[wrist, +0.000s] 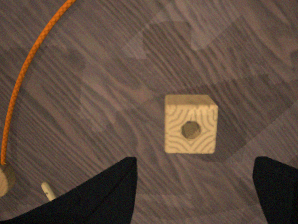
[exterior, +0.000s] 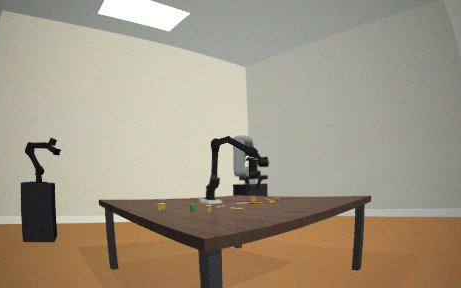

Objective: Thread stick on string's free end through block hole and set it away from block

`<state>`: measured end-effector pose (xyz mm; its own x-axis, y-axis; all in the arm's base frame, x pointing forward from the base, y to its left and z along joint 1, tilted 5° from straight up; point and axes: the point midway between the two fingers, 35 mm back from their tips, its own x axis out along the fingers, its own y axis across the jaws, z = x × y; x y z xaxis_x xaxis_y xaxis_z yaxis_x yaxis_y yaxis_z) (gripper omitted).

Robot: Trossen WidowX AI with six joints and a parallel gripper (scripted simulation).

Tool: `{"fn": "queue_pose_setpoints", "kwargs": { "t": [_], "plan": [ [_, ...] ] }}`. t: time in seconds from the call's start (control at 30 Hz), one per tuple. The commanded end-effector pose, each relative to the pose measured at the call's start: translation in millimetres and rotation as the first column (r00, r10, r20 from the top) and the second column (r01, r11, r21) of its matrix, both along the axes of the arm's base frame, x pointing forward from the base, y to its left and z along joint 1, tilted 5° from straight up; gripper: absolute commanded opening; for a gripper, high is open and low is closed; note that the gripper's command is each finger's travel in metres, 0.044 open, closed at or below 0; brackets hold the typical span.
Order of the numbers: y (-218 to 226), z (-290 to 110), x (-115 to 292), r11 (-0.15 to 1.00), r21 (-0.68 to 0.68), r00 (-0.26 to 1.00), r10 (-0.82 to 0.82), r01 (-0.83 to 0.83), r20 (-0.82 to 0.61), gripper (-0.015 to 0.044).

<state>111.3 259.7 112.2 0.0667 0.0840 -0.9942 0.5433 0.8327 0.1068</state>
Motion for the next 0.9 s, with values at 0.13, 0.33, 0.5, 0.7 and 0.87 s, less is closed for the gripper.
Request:
{"fn": "queue_pose_setpoints", "kwargs": {
  "t": [0.13,0.33,0.5,0.7,0.87],
  "plan": [
    [0.4,-13.9,1.6,1.000,-0.008,1.000,-0.004,0.004,0.002,0.0239],
    [1.4,-23.8,2.4,1.000,-0.008,1.000,-0.004,0.004,0.002,0.0239],
    [2.0,-31.9,2.9,1.000,-0.008,1.000,-0.004,0.004,0.002,0.0239],
    [2.3,-41.7,3.5,1.000,-0.008,1.000,-0.004,0.004,0.002,0.0239],
    [2.3,-49.7,3.8,1.000,-0.008,1.000,-0.004,0.004,0.002,0.0239]
  ]
}}
